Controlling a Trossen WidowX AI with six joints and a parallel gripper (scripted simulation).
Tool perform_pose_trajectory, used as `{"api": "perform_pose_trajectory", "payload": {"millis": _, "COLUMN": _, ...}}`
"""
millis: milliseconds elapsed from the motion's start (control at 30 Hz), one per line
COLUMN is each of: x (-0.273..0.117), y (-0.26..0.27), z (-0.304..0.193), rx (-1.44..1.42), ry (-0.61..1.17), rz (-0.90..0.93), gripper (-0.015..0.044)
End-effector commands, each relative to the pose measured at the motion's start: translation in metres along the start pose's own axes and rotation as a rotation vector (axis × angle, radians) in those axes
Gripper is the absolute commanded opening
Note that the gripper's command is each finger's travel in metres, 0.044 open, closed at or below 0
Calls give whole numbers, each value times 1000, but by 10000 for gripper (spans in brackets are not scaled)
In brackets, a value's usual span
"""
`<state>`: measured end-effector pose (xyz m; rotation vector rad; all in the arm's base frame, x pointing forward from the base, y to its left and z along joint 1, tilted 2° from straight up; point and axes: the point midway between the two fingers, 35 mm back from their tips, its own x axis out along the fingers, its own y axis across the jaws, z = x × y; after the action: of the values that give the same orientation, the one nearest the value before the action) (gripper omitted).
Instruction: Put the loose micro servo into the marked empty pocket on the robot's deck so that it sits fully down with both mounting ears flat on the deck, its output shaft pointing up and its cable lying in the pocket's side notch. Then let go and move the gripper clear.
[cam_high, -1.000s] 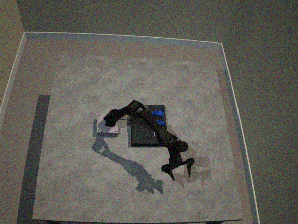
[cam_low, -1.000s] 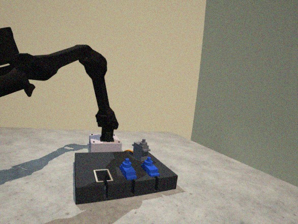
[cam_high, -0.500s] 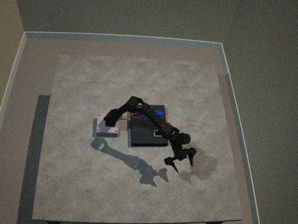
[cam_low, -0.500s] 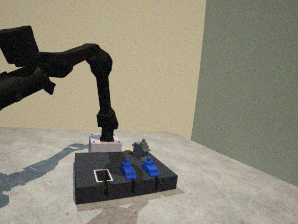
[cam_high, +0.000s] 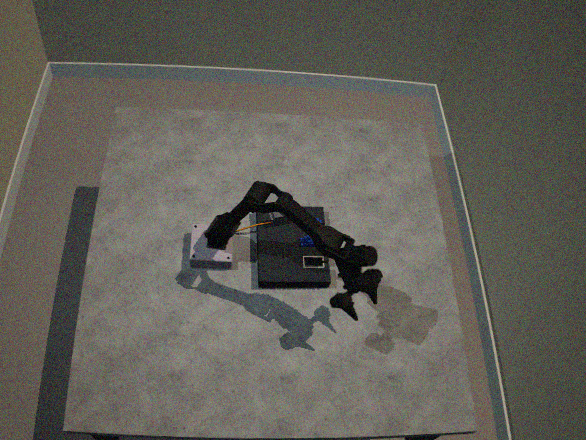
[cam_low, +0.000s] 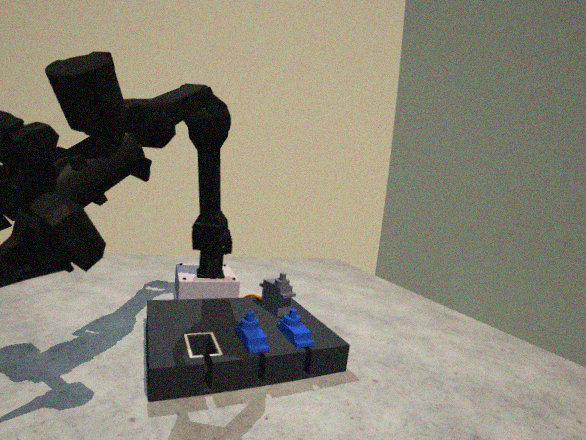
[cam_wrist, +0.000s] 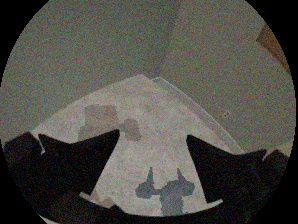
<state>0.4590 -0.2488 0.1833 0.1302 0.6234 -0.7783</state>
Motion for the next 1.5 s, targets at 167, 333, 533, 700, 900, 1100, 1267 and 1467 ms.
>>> {"api": "perform_pose_trajectory", "payload": {"millis": 167, "x": -24, "y": 33, "z": -20, "rx": -312, "ry": 47, "rz": 88, "gripper": 440}}
{"api": "perform_pose_trajectory", "payload": {"millis": 333, "x": -38, "y": 49, "z": -31, "rx": -474, "ry": 65, "rz": 138, "gripper": 440}}
{"api": "perform_pose_trajectory", "payload": {"millis": 533, "x": -55, "y": 65, "z": -45, "rx": -667, "ry": 79, "rz": 199, "gripper": 440}}
{"api": "perform_pose_trajectory", "payload": {"millis": 700, "x": -68, "y": 76, "z": -56, "rx": -832, "ry": 85, "rz": 249, "gripper": 440}}
{"api": "perform_pose_trajectory", "payload": {"millis": 900, "x": -84, "y": 88, "z": -71, "rx": -1029, "ry": 86, "rz": 313, "gripper": 440}}
{"api": "perform_pose_trajectory", "payload": {"millis": 1100, "x": -101, "y": 99, "z": -85, "rx": -1224, "ry": 78, "rz": 379, "gripper": 440}}
{"api": "perform_pose_trajectory", "payload": {"millis": 1267, "x": -115, "y": 106, "z": -98, "rx": -1386, "ry": 64, "rz": 438, "gripper": 440}}
{"api": "perform_pose_trajectory", "payload": {"millis": 1467, "x": -132, "y": 113, "z": -113, "rx": -1579, "ry": 41, "rz": 509, "gripper": 440}}
